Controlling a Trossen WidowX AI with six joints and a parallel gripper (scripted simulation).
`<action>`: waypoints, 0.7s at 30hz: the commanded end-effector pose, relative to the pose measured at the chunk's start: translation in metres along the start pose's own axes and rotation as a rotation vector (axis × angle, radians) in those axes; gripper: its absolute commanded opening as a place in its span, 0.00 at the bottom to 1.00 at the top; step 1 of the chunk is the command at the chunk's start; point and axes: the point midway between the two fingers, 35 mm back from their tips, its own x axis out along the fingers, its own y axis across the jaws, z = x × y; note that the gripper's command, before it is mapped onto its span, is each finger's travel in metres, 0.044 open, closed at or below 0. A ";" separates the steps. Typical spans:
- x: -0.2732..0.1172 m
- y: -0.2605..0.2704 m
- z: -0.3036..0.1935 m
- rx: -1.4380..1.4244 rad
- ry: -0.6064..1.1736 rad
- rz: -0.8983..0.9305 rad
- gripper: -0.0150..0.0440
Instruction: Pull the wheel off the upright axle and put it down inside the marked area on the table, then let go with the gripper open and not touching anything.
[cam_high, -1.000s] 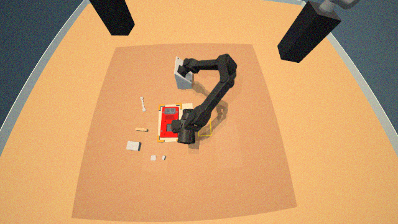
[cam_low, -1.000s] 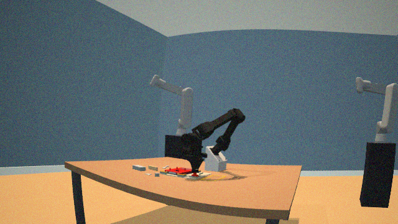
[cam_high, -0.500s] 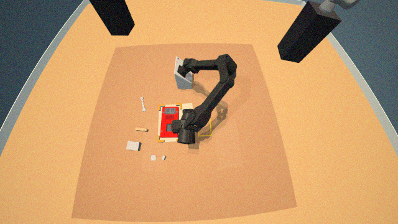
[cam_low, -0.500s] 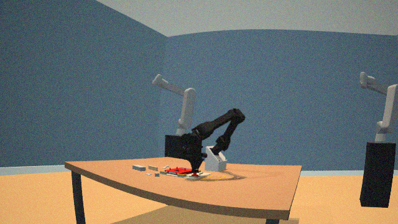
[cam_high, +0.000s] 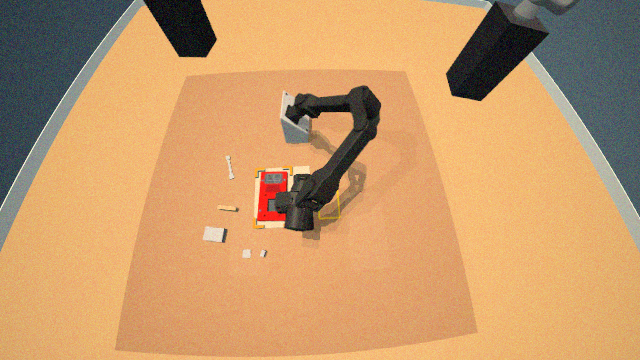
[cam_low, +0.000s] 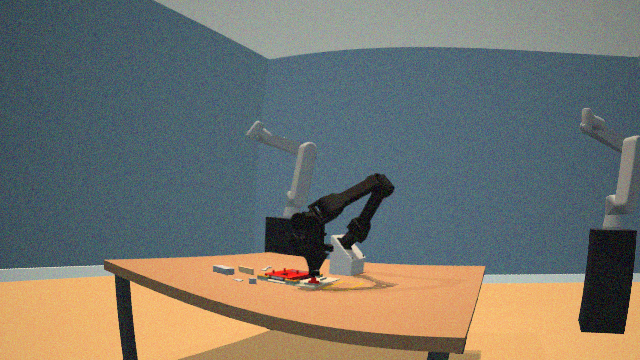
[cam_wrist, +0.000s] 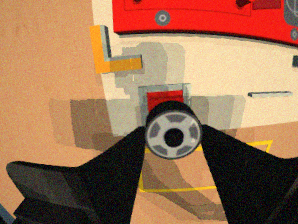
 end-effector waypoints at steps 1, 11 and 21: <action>-0.011 0.000 0.001 0.011 -0.001 0.016 0.25; -0.014 0.000 0.001 0.011 -0.001 0.017 0.25; -0.018 0.000 0.001 0.012 -0.001 0.018 0.25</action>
